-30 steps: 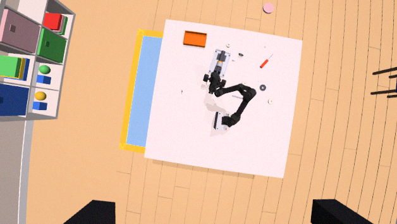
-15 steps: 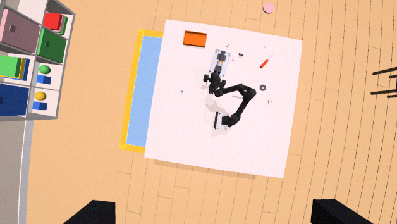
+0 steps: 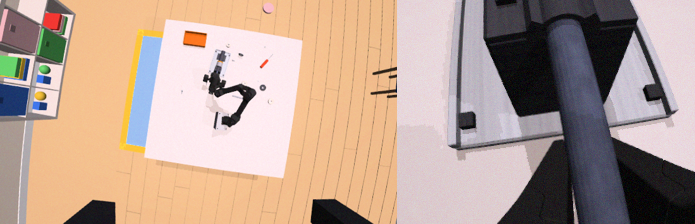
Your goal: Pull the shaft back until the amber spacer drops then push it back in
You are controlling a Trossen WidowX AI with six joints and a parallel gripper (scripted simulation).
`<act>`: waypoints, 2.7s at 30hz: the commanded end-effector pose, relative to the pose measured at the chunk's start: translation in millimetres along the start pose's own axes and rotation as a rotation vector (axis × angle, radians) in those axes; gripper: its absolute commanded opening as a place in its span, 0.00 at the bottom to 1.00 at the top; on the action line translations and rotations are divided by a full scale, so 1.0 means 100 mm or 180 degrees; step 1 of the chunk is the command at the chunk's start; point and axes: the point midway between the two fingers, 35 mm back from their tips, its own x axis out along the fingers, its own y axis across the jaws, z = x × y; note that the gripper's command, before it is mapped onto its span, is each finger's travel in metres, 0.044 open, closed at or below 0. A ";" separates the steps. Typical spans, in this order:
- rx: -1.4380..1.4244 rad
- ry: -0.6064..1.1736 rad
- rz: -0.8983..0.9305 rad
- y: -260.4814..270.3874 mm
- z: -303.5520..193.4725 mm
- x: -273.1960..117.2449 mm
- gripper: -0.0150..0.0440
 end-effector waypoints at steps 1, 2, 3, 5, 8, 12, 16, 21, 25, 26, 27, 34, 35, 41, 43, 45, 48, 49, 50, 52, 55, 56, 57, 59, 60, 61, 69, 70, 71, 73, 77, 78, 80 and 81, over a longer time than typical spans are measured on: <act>0.0000 0.0000 -0.0010 -0.01 -0.01 -0.01 0.25; 0.0000 0.0000 -0.0010 -0.01 -0.01 -0.01 0.25; 0.0000 0.0000 -0.0010 -0.01 -0.01 -0.01 0.25; 0.0000 0.0000 -0.0010 -0.01 -0.01 -0.01 0.25; 0.0000 0.0000 -0.0010 -0.01 -0.02 -0.02 0.25; 0.0000 0.0000 -0.0010 -0.01 -0.02 -0.02 0.25; 0.0000 0.0000 -0.0010 -0.01 -0.02 -0.02 0.25; 0.0000 0.0000 -0.0010 -0.01 -0.02 -0.03 0.25; 0.0000 0.0001 -0.0010 -0.01 -0.03 -0.03 0.25; 0.0000 0.0001 -0.0010 -0.01 -0.03 -0.03 0.25; 0.0000 0.0001 -0.0010 -0.01 -0.03 -0.03 0.25; 0.0000 0.0001 -0.0010 -0.01 -0.03 -0.03 0.25; 0.0000 0.0001 -0.0010 -0.01 -0.03 -0.04 0.25; 0.0000 0.0001 -0.0009 -0.01 -0.04 -0.04 0.25; 0.0000 0.0001 -0.0009 -0.01 -0.04 -0.04 0.25; 0.0000 0.0001 -0.0009 -0.01 -0.04 -0.04 0.25; 0.0000 0.0001 -0.0009 -0.01 -0.04 -0.04 0.25; 0.0000 0.0001 -0.0009 -0.01 -0.04 -0.05 0.25; 0.0000 0.0001 -0.0009 -0.01 -0.04 -0.05 0.25; 0.0000 0.0001 -0.0009 -0.01 -0.05 -0.05 0.25; 0.0000 0.0001 -0.0009 -0.01 -0.05 -0.05 0.25; 0.0000 0.0001 -0.0009 -0.01 -0.05 -0.05 0.25; 0.0000 0.0001 -0.0009 -0.01 -0.05 -0.05 0.25; 0.0000 0.0001 -0.0009 -0.01 -0.05 -0.05 0.25; 0.0000 0.0001 -0.0009 -0.01 -0.05 -0.05 0.25; 0.0000 0.0001 -0.0009 -0.01 -0.05 -0.05 0.25; 0.0000 0.0001 -0.0009 -0.01 -0.06 -0.06 0.25; 0.0000 0.0001 -0.0009 -0.01 -0.06 -0.06 0.25; 0.0000 0.0001 -0.0009 -0.01 -0.06 -0.06 0.25; 0.0000 0.0001 -0.0009 -0.01 -0.06 -0.06 0.25; 0.0000 0.0001 -0.0009 -0.01 -0.06 -0.06 0.25; 0.0000 0.0001 -0.0009 -0.01 -0.06 -0.07 0.25; 0.0000 0.0001 -0.0009 -0.01 -0.07 -0.07 0.25; 0.0000 0.0001 -0.0009 -0.01 -0.07 -0.07 0.25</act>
